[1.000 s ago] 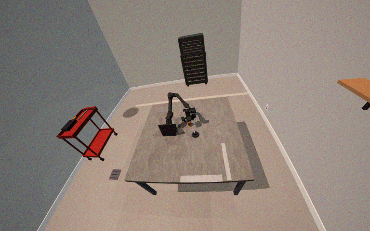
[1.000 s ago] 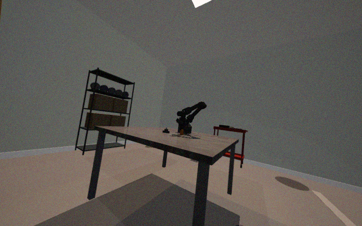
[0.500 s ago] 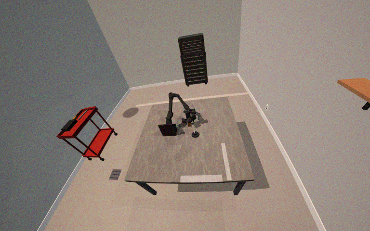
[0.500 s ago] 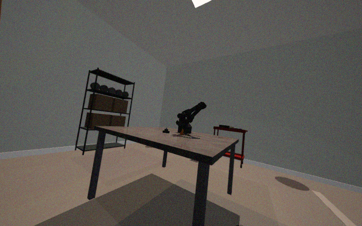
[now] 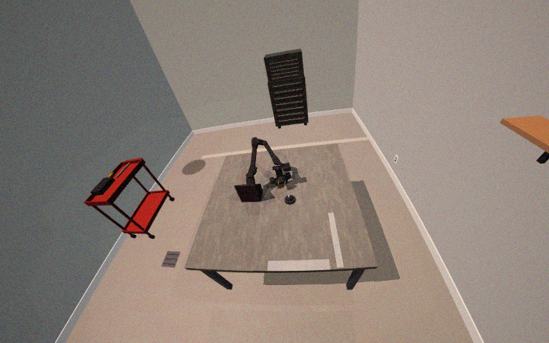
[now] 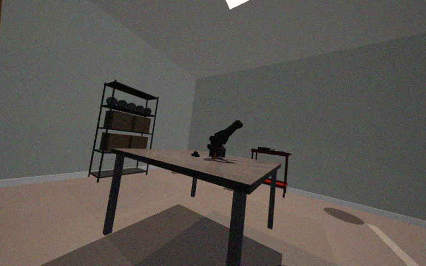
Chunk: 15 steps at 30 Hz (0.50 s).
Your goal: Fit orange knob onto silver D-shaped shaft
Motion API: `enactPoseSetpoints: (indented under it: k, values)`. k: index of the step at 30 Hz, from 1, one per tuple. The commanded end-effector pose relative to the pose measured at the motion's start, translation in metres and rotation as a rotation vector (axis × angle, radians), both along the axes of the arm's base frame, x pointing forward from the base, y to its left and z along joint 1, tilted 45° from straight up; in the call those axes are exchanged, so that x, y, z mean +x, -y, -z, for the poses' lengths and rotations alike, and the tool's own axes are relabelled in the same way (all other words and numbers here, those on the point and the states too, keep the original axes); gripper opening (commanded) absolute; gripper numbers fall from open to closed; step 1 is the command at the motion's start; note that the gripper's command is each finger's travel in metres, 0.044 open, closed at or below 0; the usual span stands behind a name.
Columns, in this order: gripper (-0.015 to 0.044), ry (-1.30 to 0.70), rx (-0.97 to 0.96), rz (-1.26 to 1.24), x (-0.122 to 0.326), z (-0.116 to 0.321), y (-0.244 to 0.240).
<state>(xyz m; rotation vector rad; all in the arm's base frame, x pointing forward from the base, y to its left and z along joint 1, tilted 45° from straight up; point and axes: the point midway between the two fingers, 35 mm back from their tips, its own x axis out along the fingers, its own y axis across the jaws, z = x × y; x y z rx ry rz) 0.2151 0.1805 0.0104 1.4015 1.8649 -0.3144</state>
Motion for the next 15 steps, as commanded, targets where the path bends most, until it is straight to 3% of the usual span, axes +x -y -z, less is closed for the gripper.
enactPoseSetpoints:
  k: [1, 7, 15]
  values:
    - [0.0361, -0.008, -0.006, 0.002, -0.0028, 0.0028, -0.0004]
    - [0.0204, -0.008, -0.006, 0.002, -0.0028, 0.0028, -0.0004]
    - [0.015, -0.008, -0.006, 0.002, -0.0028, 0.0028, -0.0004]
